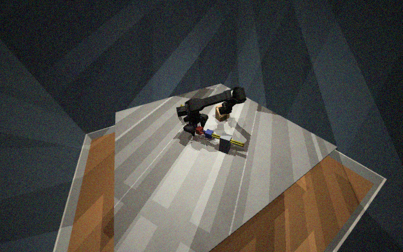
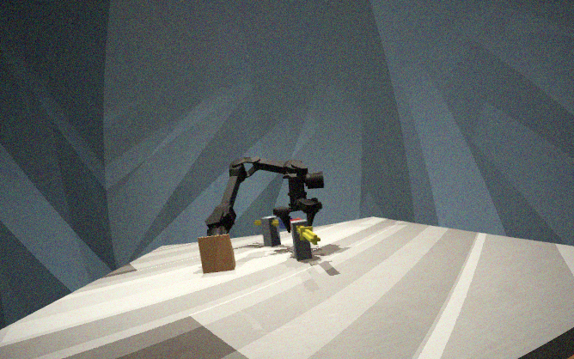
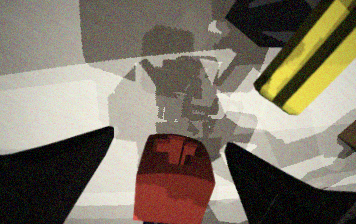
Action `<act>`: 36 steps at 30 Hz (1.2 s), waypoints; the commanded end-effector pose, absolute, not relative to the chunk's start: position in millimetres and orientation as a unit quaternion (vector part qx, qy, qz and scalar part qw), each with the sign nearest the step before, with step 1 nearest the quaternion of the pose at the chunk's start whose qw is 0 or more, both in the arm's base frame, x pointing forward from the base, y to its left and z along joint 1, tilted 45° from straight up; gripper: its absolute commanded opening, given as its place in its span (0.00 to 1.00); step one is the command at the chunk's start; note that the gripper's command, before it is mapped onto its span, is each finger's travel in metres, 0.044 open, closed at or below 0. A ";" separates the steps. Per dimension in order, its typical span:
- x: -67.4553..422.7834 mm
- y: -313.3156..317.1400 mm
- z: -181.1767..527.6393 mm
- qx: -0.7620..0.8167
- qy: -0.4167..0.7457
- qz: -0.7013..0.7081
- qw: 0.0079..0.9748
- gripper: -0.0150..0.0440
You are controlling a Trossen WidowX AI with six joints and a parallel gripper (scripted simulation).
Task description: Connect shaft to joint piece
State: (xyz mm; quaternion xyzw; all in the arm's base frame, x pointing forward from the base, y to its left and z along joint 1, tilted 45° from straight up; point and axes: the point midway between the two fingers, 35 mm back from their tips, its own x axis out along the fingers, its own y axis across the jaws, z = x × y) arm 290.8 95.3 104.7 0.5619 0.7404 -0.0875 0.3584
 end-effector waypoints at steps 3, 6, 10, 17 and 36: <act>286.2 105.5 97.6 0.562 0.743 -0.088 0.353 1.00; 285.4 109.2 94.8 0.562 0.743 -0.087 0.353 1.00; 285.2 110.0 94.2 0.562 0.743 -0.087 0.352 0.91; 285.2 110.0 94.2 0.562 0.743 -0.087 0.352 0.60; 285.2 110.0 94.2 0.562 0.743 -0.087 0.352 0.56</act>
